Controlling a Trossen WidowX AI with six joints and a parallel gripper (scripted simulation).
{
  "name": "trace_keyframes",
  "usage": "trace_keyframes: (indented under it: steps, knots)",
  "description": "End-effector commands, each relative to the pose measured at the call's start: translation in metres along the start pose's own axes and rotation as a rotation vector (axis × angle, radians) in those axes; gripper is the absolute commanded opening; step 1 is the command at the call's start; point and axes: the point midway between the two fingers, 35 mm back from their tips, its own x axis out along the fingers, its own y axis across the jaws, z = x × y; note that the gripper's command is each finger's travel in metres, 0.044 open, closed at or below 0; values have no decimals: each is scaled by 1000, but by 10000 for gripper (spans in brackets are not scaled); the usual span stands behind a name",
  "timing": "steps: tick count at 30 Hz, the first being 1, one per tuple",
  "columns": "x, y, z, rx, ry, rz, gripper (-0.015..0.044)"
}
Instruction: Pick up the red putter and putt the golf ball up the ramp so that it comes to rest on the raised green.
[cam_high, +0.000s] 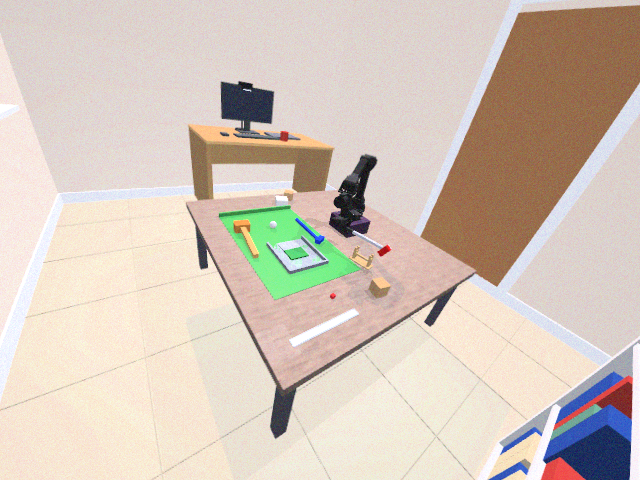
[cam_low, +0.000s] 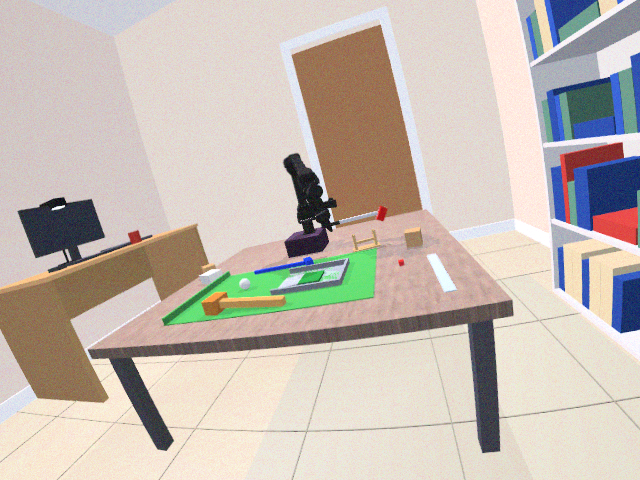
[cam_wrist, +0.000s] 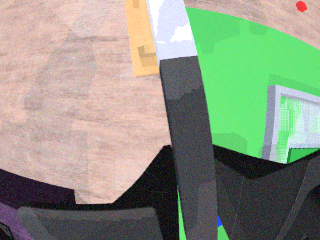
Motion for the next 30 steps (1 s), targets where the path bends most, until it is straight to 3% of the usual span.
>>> trace_keyframes:
  steps: [1, 30]
  knots:
    - [-17, 3, 5, 1, -6, 3, 0]
    - [-52, -43, -129, 609, 100, -121, 0]
